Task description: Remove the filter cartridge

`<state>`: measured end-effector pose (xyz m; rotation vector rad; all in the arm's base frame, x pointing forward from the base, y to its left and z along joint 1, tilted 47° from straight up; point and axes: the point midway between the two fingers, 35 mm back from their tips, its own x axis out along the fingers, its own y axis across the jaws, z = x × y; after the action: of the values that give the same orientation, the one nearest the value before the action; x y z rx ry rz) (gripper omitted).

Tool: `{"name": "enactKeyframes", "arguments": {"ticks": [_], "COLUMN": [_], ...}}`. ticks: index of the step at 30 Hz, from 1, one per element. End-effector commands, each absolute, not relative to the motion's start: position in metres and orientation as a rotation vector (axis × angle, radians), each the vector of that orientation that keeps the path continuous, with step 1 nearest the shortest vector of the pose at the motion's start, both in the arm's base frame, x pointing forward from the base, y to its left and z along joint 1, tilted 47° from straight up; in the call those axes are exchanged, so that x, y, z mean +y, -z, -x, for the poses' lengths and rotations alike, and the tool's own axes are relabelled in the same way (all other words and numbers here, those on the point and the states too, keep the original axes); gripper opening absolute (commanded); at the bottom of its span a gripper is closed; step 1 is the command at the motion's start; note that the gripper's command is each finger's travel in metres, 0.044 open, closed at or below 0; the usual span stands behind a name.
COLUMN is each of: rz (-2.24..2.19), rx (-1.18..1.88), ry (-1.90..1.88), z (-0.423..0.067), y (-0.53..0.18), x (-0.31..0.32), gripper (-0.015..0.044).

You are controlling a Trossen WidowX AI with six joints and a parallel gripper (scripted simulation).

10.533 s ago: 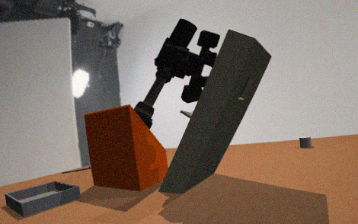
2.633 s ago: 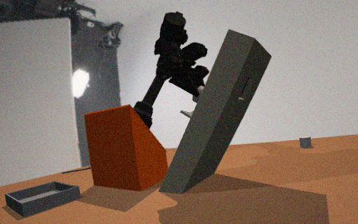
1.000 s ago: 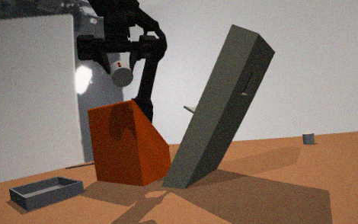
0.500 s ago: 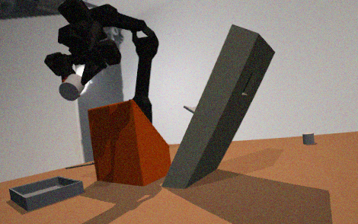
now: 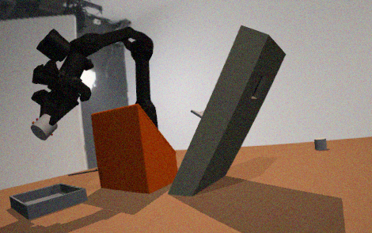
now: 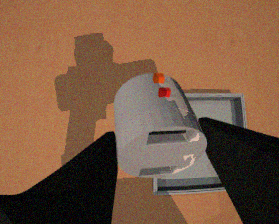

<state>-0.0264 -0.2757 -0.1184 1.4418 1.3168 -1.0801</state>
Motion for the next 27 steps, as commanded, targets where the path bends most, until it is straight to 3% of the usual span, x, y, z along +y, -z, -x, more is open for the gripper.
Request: {"name": "enactKeyframes", "arguments": {"ticks": [1,11,27], "rz": [-1.483,-1.571,-1.573], "rx": [1.335,1.367,1.368], "ry": [1.167,1.401,1.405], "z": [0.047,0.093,0.090], "y": [0.135,0.162,0.205], "x": [-0.256,-0.202,-0.160], "gripper": [0.0000,0.0000,0.0000]}}
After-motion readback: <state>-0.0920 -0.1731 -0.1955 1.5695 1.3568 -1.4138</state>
